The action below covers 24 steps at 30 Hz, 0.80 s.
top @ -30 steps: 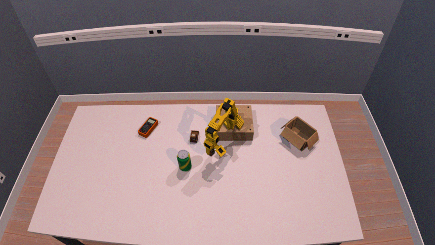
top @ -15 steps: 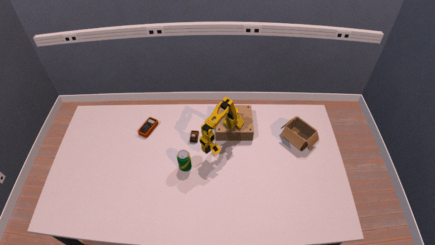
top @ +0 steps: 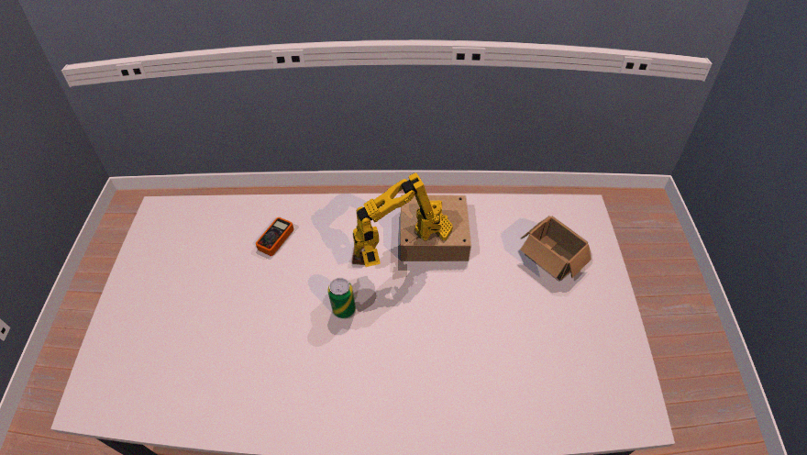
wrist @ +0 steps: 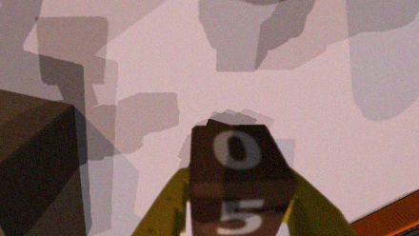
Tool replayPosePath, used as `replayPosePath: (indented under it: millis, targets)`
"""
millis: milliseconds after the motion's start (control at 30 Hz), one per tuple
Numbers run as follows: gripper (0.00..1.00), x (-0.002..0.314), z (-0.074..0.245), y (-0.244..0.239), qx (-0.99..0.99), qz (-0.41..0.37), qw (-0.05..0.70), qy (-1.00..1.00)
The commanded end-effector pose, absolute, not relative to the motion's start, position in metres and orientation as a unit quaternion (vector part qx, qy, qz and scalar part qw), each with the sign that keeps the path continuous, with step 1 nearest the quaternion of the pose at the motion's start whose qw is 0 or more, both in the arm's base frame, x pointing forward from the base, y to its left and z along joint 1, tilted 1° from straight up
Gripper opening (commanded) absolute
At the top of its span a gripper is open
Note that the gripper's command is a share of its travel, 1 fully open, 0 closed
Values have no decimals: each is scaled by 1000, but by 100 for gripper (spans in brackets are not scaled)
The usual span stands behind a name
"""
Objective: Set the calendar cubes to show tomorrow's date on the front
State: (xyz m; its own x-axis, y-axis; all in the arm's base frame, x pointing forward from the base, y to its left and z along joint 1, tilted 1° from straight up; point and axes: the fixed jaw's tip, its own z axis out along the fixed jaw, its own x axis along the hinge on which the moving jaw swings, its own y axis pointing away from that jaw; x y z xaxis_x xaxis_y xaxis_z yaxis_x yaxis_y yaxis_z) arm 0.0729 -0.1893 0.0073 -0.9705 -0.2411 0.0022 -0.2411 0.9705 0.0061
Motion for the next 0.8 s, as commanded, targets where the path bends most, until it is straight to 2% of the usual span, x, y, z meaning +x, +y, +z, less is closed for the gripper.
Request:
replayPosePath:
  millis: [0, 367, 767]
  targets:
    - [0, 44, 11, -204, 55, 5, -1, -998]
    - [0, 3, 11, -210, -43, 5, 0, -999]
    - [0, -3, 11, -210, -57, 5, 0, -998]
